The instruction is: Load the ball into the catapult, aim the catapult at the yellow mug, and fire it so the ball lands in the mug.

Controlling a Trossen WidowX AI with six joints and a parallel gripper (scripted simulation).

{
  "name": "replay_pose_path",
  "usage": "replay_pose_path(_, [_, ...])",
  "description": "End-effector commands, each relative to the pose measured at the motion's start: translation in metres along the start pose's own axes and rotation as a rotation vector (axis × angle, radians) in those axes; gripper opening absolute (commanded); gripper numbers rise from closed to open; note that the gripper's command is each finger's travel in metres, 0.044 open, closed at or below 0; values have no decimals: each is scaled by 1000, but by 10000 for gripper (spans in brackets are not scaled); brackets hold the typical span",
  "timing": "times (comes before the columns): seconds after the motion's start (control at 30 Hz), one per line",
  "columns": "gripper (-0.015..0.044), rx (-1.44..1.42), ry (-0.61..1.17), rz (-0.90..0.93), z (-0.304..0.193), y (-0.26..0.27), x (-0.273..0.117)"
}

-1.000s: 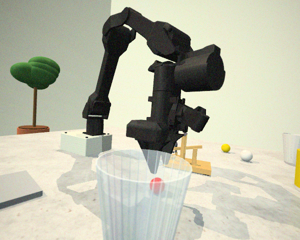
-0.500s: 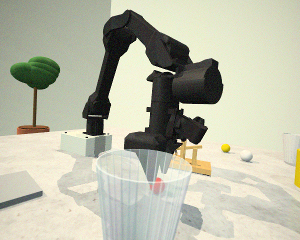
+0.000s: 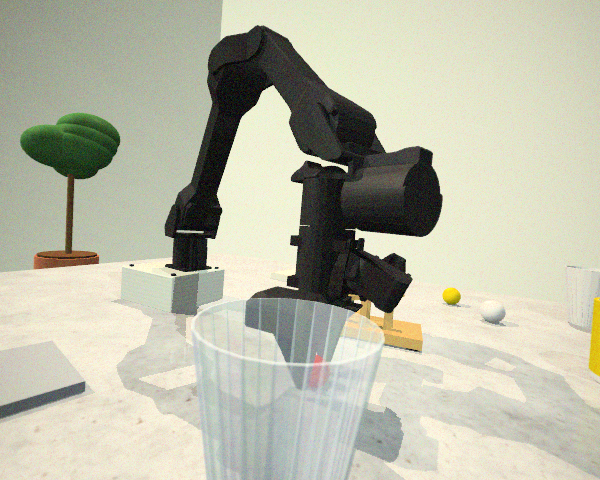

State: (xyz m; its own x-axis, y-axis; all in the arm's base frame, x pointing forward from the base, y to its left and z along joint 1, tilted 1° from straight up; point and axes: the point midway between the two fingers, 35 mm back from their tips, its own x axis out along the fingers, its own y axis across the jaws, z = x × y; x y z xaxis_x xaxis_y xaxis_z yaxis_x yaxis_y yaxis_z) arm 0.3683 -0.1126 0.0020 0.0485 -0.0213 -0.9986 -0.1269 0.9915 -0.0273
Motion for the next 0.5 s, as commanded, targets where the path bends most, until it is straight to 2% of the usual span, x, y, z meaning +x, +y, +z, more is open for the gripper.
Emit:
replay_pose_path(0.0, [195,-5,-3,3,0,1,2])
replay_pose_path(0.07, [143,-5,-3,3,0,1,2])
replay_pose_path(0.33, [89,-5,-3,3,0,1,2])
replay_pose_path(0.43, [10,-5,-3,3,1,0,-3])
replay_pose_path(0.47, [0,-5,-3,3,1,0,-9])
